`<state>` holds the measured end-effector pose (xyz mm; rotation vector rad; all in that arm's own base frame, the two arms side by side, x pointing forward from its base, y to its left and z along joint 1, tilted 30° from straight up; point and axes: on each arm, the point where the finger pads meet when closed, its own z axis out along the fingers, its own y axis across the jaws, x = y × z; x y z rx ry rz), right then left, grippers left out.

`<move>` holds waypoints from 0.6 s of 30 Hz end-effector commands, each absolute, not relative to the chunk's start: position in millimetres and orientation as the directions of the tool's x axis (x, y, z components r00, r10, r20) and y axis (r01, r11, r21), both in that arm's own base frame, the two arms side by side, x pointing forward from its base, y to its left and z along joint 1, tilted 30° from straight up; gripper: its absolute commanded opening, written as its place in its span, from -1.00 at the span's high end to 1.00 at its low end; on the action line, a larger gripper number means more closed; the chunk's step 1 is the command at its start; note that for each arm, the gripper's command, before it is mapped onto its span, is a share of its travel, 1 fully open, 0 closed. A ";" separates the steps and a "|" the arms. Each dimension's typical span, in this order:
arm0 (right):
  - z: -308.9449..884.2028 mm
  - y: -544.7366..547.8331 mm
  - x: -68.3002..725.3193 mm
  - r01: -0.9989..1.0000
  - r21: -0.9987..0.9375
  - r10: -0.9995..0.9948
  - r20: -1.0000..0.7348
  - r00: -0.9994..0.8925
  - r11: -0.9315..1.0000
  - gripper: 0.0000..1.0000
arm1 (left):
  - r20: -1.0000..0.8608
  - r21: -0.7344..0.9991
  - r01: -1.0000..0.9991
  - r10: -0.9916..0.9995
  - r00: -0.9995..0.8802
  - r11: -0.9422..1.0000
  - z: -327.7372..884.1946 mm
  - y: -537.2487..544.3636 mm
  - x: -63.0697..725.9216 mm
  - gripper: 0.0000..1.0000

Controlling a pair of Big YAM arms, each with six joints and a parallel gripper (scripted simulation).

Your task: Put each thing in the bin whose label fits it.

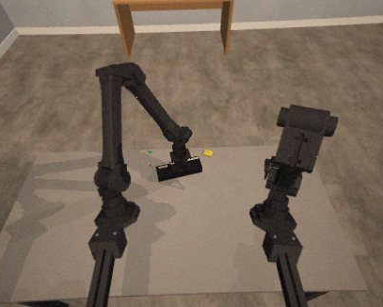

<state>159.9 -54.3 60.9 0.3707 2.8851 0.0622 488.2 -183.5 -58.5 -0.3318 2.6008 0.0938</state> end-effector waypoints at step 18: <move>63.1 -57.2 162.4 0.258 0.070 0.267 -0.246 -0.932 0.964 -1.00 | -0.499 -0.006 -0.283 -0.248 -0.830 0.959 -56.1 -177.9 489.0 0.57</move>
